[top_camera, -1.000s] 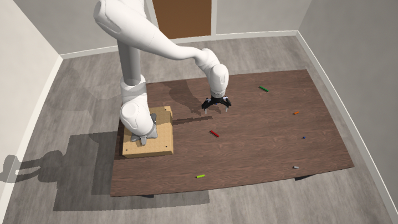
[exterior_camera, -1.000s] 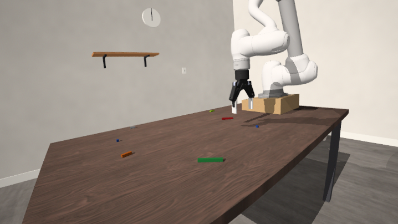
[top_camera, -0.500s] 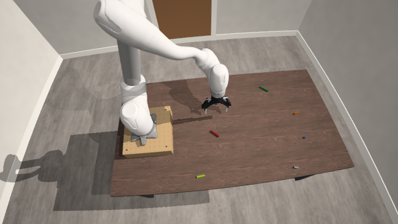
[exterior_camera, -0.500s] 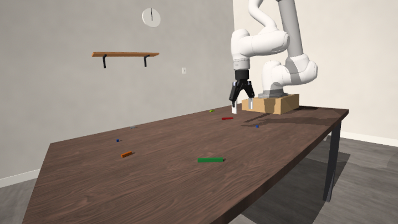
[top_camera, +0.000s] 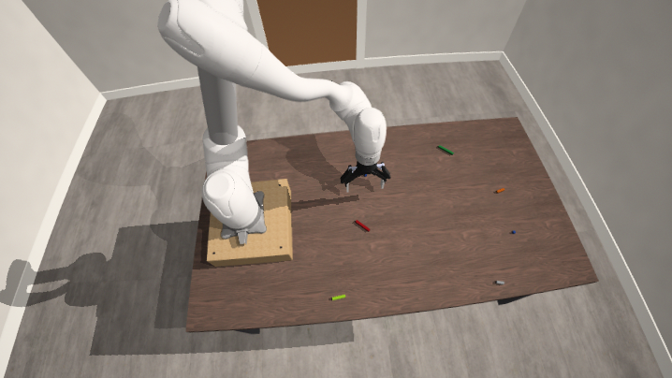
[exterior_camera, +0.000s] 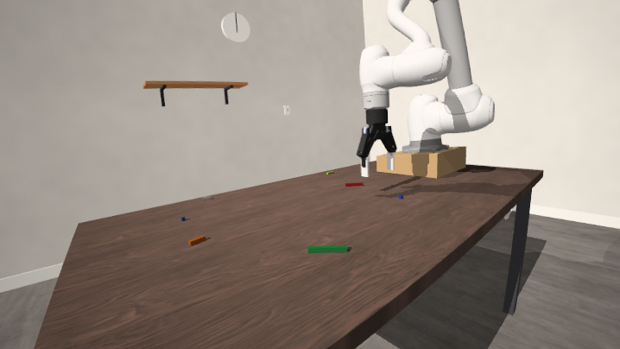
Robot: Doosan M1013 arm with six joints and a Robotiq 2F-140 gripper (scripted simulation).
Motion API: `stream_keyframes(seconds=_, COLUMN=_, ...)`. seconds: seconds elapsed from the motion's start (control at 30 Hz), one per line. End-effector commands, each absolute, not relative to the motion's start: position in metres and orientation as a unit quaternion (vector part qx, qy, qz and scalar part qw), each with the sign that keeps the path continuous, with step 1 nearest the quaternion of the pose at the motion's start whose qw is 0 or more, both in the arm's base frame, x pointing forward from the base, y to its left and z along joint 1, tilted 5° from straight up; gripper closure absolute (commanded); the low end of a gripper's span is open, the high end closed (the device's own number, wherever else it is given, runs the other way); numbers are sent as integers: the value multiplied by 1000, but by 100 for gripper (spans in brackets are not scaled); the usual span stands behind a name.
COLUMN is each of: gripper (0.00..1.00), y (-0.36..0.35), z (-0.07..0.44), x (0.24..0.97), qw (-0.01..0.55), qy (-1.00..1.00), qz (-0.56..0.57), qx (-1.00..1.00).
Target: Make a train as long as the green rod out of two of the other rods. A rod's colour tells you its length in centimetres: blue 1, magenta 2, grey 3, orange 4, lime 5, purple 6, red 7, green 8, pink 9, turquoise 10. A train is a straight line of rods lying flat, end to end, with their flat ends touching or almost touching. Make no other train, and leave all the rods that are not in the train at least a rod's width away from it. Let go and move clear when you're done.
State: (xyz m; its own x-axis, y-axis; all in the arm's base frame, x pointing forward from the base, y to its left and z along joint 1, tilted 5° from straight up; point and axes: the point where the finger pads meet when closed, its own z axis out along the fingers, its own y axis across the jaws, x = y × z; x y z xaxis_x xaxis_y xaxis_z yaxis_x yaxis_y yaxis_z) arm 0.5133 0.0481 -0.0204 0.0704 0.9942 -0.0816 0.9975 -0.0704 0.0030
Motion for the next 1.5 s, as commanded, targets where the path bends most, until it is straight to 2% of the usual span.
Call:
stream_keyframes(seconds=0.0, gripper=0, y=47, z=-20, x=517, qw=29, qy=676, qz=-29, qx=736)
stream_keyframes(seconds=0.3, gripper=0, y=31, z=-12, x=575, qw=33, qy=575, qz=-25, qx=817)
stream_keyframes(seconds=0.8, gripper=0, y=-31, z=3, x=723, qw=42, qy=257, qz=-12, qx=965)
stream_keyframes(seconds=0.87, gripper=0, y=-31, z=3, x=723, qw=42, qy=257, qz=-12, qx=965)
stream_keyframes(seconds=1.47, gripper=0, y=-136, z=13, x=867, qw=43, qy=-156, qz=5, qx=987)
